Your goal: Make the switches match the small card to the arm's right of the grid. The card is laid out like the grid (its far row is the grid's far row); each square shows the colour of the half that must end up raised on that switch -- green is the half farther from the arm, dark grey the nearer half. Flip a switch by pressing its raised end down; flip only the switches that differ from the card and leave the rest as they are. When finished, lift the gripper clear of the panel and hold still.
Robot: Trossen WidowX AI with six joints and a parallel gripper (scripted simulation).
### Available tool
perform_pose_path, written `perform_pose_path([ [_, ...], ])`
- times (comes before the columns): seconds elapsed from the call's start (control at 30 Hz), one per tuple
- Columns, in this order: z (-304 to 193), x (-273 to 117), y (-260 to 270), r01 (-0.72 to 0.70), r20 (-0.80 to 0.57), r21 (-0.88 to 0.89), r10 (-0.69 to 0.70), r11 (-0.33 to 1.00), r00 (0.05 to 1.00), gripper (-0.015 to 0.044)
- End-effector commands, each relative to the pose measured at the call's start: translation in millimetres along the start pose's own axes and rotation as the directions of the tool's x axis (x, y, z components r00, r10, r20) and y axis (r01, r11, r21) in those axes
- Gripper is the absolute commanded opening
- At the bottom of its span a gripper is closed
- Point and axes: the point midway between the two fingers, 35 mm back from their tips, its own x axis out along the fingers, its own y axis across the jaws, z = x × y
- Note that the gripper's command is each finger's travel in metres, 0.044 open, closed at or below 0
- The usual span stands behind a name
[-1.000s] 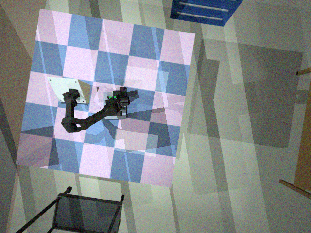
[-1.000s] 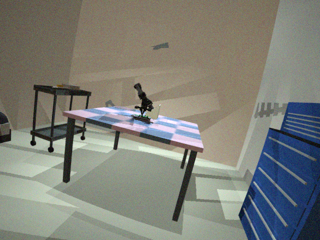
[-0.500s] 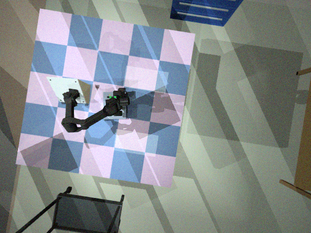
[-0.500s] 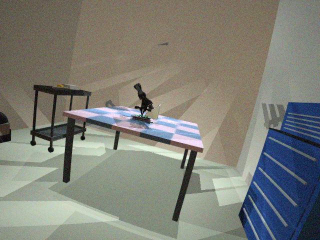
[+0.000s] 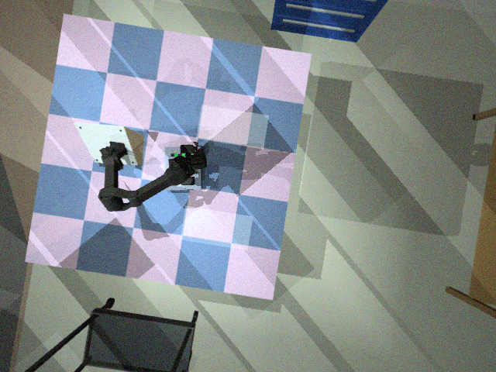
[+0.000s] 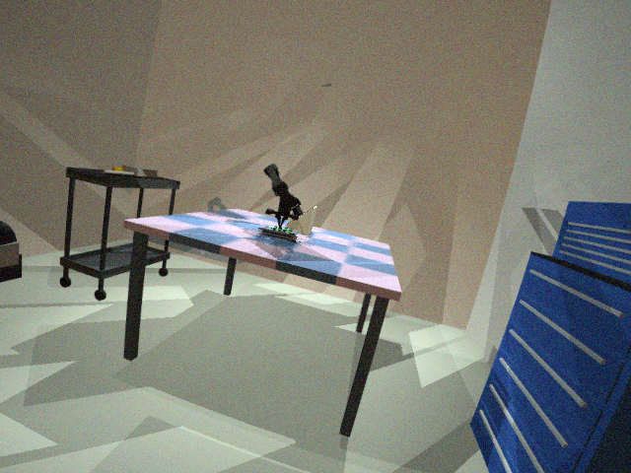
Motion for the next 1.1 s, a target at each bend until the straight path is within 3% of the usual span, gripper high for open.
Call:
perform_pose_path([
  [0.0,1,-30,1,-0.002,0.018,0.001,0.001,1.0,1.0,0.0],
  [0.1,-2,-63,1,0.0,0.03,-0.001,0.0,1.0,1.0,0.0],
  [0.23,-3,-63,3,-0.001,0.03,-0.001,0.001,1.0,1.0,0.0],
  [0.37,-35,-62,53,-0.004,0.029,-0.003,0.005,1.0,1.0,0.0],
  [0.5,-42,-61,61,-0.003,0.028,-0.003,0.003,1.0,1.0,0.0],
  [0.67,-40,-26,61,-0.002,0.003,-0.002,0.002,1.0,1.0,0.0],
  [1.07,-40,-15,61,-0.001,0.003,-0.002,0.001,1.0,1.0,0.0],
])
